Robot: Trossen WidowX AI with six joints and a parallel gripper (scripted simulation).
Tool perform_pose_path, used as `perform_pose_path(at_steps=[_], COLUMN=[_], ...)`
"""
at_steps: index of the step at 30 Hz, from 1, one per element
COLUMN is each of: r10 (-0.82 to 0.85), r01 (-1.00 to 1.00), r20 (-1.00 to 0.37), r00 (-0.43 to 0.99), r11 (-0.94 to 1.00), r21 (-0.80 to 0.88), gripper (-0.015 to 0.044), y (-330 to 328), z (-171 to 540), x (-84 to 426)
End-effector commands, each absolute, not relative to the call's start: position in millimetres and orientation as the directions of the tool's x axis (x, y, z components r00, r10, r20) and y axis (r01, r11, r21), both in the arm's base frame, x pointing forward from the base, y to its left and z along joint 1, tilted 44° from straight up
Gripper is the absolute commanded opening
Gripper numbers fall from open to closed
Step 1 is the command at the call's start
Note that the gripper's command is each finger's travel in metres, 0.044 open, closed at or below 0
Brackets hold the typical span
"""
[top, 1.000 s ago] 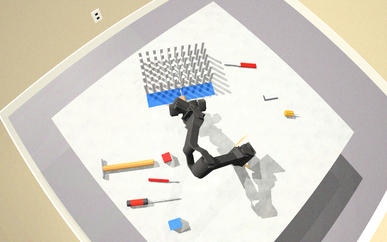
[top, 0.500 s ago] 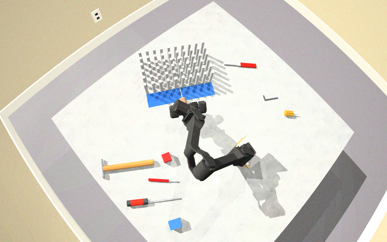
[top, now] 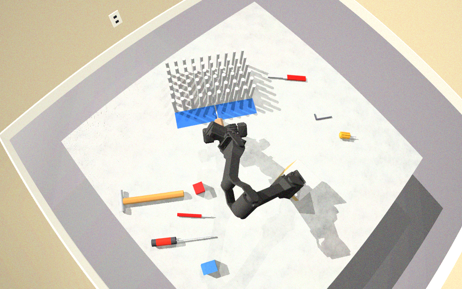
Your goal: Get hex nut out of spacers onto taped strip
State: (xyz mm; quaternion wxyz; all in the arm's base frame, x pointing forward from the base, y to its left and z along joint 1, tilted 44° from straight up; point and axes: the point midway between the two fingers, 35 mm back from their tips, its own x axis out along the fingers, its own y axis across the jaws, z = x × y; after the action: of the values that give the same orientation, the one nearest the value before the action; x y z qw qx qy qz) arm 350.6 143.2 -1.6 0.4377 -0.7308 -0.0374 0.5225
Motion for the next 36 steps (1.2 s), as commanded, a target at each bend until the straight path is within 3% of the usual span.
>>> perform_pose_path(at_steps=[1,36], r10=[0.514,0.514], r01=[-0.405,-0.406], r20=[-0.729,-0.729], r00=[0.452,0.451], r11=[-0.61,-0.61], r21=[-0.681,-0.681], gripper=[0.0,0.0], y=[144,149], z=[1,8], x=[347,327])
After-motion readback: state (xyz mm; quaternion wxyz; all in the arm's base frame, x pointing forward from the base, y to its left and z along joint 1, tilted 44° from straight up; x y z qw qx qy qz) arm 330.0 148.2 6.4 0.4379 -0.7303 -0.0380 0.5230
